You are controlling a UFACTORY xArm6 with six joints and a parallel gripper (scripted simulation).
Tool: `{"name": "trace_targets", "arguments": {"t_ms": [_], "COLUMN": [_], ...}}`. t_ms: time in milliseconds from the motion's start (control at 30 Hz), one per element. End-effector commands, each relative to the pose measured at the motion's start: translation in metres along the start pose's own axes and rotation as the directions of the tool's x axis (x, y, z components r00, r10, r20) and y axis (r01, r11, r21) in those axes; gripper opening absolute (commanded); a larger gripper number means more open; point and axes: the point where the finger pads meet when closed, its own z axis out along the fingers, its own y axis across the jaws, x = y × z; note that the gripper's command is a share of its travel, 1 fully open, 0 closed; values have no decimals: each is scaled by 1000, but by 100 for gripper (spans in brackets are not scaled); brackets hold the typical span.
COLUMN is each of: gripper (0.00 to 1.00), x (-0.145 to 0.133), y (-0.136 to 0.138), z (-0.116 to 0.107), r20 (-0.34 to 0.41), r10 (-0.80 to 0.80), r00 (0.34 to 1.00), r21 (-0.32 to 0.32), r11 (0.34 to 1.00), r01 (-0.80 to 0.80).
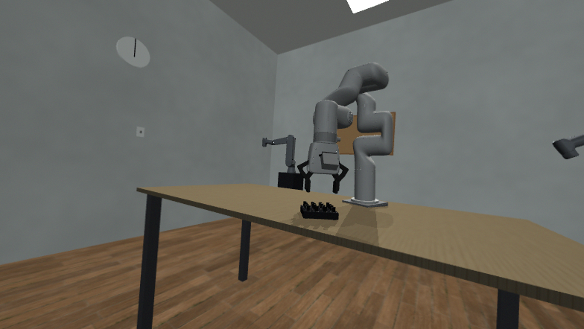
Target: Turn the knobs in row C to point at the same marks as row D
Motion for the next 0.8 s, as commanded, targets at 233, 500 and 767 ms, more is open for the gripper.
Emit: {"name": "trace_targets", "arguments": {"t_ms": [233,500,767], "gripper": [100,100,100], "x": [1,0,-9], "y": [1,1,0], "z": [-1,-1,-1], "r20": [-3,-3,-3], "r10": [0,0,0], "r00": [1000,1000,1000], "r21": [-3,-3,-4], "r11": [1000,1000,1000], "r01": [0,0,0]}}
